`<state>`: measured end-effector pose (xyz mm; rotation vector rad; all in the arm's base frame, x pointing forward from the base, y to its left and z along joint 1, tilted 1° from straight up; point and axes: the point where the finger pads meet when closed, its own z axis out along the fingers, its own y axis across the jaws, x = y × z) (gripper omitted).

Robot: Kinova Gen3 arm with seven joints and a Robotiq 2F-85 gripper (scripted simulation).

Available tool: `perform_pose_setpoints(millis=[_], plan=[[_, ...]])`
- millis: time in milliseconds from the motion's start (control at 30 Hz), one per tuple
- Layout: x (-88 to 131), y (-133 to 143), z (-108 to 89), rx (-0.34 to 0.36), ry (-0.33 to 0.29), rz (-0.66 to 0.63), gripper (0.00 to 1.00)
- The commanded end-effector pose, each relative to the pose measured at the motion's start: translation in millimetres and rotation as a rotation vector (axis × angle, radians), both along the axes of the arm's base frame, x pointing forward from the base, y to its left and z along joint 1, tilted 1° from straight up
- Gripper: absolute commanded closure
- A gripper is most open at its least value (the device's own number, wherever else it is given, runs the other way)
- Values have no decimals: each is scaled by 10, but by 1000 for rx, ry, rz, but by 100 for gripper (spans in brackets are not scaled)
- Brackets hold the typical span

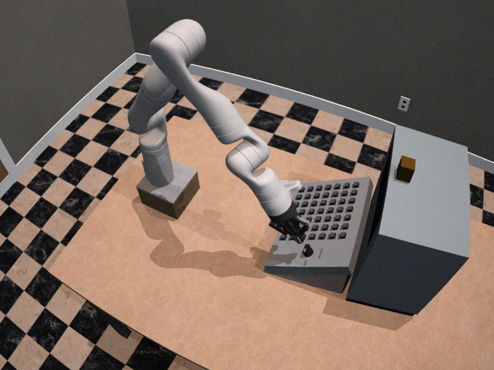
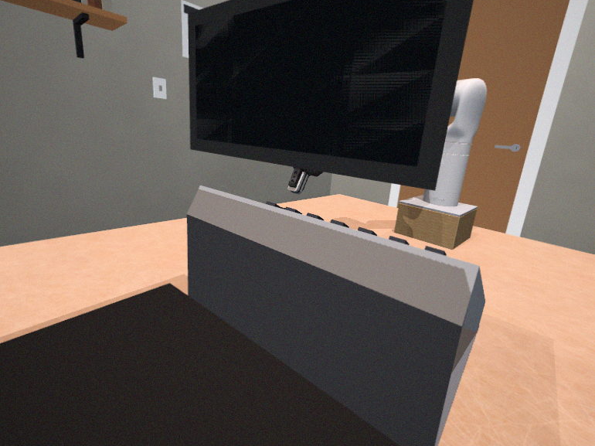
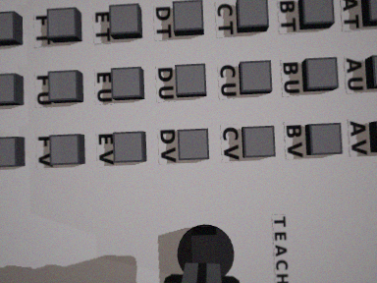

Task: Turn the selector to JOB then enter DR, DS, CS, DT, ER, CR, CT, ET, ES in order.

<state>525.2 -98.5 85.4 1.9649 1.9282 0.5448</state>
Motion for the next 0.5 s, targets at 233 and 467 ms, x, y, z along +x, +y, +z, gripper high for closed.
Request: perform_pose_setpoints(millis=[233,467], plan=[[6,3,9,-1,-2,0,90],[51,255,8,-5,-2,8,90]])
